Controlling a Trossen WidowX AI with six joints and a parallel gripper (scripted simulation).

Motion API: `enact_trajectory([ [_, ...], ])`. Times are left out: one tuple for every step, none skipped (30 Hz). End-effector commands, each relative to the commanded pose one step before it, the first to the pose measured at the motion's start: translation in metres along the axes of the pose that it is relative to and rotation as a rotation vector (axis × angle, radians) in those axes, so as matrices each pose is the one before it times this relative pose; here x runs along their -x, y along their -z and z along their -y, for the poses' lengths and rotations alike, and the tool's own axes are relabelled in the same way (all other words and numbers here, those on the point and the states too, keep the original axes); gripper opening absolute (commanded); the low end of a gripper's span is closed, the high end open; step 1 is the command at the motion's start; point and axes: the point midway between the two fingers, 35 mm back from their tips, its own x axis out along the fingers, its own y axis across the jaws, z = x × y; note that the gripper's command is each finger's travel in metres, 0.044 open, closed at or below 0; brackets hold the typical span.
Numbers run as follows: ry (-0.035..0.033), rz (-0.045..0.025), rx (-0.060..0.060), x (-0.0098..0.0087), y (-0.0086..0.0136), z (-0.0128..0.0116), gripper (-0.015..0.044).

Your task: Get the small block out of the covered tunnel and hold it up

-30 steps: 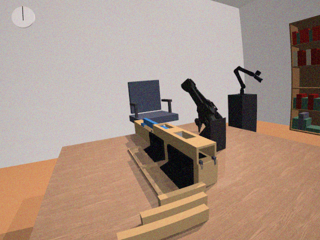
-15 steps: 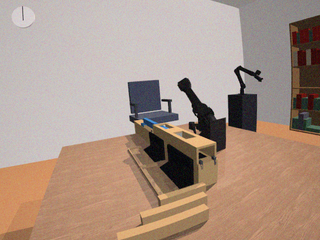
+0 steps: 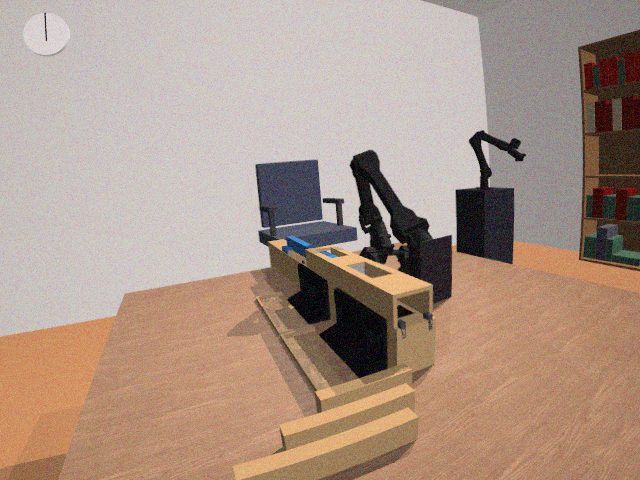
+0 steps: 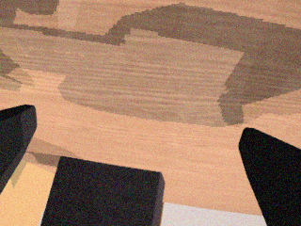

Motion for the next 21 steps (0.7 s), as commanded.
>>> enact_trajectory([
  [0.05948, 0.04474, 0.0739, 0.00764, -0.01052, -0.01098, 0.0440],
  [0.01566, 0.01237, 0.0238, 0.00193, -0.00300, -0.00352, 0.0440],
  [0.01527, 0.01289, 0.0235, 0.00204, -0.00307, -0.00354, 0.0440],
  [0.01485, 0.01339, 0.0233, 0.00214, -0.00315, -0.00356, 0.0440],
  [0.01431, 0.01385, 0.0235, 0.00225, -0.00322, -0.00362, 0.0440],
  [0.01331, 0.01429, 0.0247, 0.00239, -0.00331, -0.00383, 0.0440],
  [0.01173, 0.01512, 0.0280, 0.00261, -0.00351, -0.00425, 0.0440],
  [0.01013, 0.01653, 0.0308, 0.00281, -0.00381, -0.00452, 0.0440],
  [0.00848, 0.01770, 0.0318, 0.00289, -0.00403, -0.00451, 0.0440],
  [0.00626, 0.01626, 0.0281, 0.00256, -0.00368, -0.00384, 0.0440],
  [0.00386, 0.01479, 0.0240, 0.00212, -0.00324, -0.00294, 0.0440],
  [0.00233, 0.01306, 0.0201, 0.00172, -0.00278, -0.00220, 0.0440],
  [0.00203, 0.01712, 0.0252, 0.00211, -0.00355, -0.00250, 0.0440],
  [0.00166, 0.02178, 0.0310, 0.00255, -0.00444, -0.00277, 0.0440],
  [0.00191, 0.02538, 0.0358, 0.00294, -0.00521, -0.00307, 0.0440],
  [0.00236, 0.02562, 0.0361, 0.00287, -0.00525, -0.00283, 0.0440],
  [0.00308, 0.02601, 0.0367, 0.00277, -0.00526, -0.00252, 0.0440],
  [0.00359, 0.02611, 0.0369, 0.00272, -0.00530, -0.00231, 0.0440],
  [0.00400, 0.02587, 0.0367, 0.00268, -0.00532, -0.00214, 0.0440],
  [0.00508, 0.02362, 0.0355, 0.00216, -0.00465, -0.00160, 0.0440],
  [0.00550, 0.02339, 0.0353, 0.00213, -0.00466, -0.00146, 0.0440],
])
